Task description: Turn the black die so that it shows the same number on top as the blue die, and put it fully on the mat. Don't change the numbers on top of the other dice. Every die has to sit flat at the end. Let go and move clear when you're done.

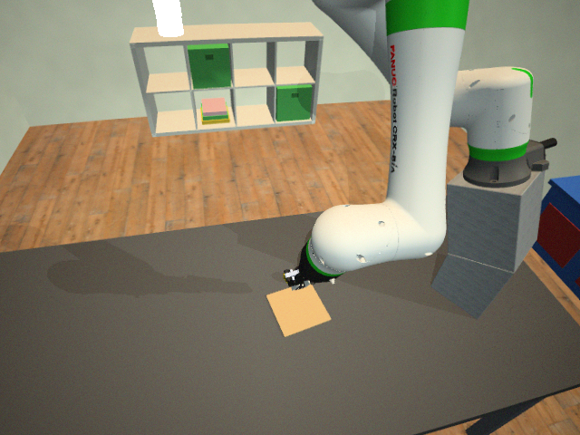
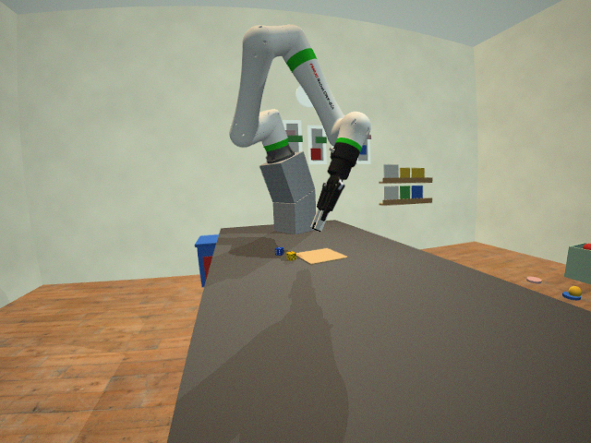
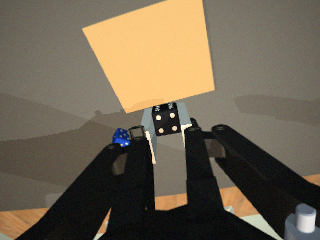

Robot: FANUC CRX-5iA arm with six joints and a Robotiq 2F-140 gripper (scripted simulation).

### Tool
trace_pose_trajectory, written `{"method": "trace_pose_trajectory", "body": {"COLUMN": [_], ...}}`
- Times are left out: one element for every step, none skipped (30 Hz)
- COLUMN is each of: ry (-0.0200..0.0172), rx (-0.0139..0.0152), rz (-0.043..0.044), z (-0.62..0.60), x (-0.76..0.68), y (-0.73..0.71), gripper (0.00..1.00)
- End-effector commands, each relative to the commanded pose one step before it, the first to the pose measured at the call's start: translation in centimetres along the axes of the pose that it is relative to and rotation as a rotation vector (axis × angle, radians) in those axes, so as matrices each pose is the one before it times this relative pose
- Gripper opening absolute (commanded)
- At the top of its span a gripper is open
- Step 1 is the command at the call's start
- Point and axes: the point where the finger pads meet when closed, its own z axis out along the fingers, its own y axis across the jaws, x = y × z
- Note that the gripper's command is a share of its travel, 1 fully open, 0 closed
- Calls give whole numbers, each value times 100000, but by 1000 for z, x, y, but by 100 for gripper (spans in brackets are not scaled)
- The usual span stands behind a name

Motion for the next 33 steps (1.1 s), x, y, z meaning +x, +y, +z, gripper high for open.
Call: {"method": "trace_pose_trajectory", "body": {"ry": [-16596,-3024,-2586,-2146,-3134,-2688,-1615,-3670,-2584,-659,-4505,-1630,-3530,0,0,-1850,-4432,-3526,-2611,-1741,-978,-392,-60,0,0,0,0,0,-1,-1,0,0,0], "rx": [1559,120,81,52,30,3,-8,-16,-32,-11,10,-5,-25,0,0,-21,2,-6,-9,-9,-6,-2,0,0,0,0,0,0,0,0,0,0,0], "rz": [406,-8,-7,-6,11,11,7,18,14,4,19,7,15,0,0,8,22,15,10,6,3,1,0,0,0,0,0,0,0,-1,0,0,0], "z": [366,5,-16,-27,22,-1,-9,-13,-29,-10,0,-11,-43,0,0,-34,1,-24,-34,-30,-20,-8,-1,1,5,12,22,34,48,63,0,0,78], "x": [447,82,73,62,62,56,35,76,55,14,90,34,75,0,0,39,84,69,52,34,19,8,1,1,9,23,42,65,91,118,0,0,147], "y": [-190,28,7,-6,28,8,-3,6,-13,-6,30,-1,-24,0,0,-25,54,8,-15,-20,-15,-7,-1,0,0,0,0,0,0,0,0,0,0], "gripper": [13,13,13,13,13,13,13,13,13,13,13,13,13,13,13,13,13,13,13,13,13,13,13,13,13,13,13,13,13,13,13,13,13]}}
